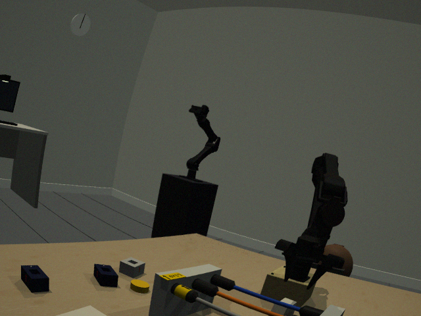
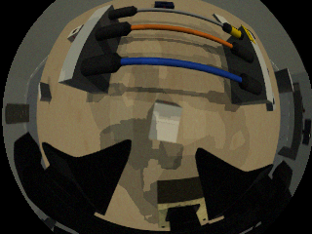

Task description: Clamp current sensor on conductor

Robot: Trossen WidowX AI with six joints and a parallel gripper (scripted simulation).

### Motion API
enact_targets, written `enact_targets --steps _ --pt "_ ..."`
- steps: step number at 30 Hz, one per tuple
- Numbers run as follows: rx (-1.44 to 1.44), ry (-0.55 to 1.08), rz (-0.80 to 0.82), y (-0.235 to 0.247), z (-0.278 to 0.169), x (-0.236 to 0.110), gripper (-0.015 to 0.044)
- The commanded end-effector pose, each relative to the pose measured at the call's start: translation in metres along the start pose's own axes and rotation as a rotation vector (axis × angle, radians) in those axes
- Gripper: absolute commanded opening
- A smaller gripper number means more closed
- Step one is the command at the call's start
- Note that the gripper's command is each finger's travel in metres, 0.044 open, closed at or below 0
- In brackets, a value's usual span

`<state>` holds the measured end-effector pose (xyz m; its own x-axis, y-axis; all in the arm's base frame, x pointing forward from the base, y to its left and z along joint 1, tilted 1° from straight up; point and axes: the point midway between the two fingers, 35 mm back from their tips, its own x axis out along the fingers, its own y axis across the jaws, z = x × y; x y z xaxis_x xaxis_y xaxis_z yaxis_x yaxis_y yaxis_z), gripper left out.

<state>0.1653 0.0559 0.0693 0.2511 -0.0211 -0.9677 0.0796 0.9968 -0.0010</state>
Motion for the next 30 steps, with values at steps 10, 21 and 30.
enact_targets --steps 10,21,30 --pt "-0.962 0.145 0.072 -0.001 0.019 -0.002 0.032" --pt "-1.517 0.188 0.197 -0.003 0.032 0.002 0.032" --pt "-1.517 0.188 0.197 -0.003 0.032 0.008 0.032"
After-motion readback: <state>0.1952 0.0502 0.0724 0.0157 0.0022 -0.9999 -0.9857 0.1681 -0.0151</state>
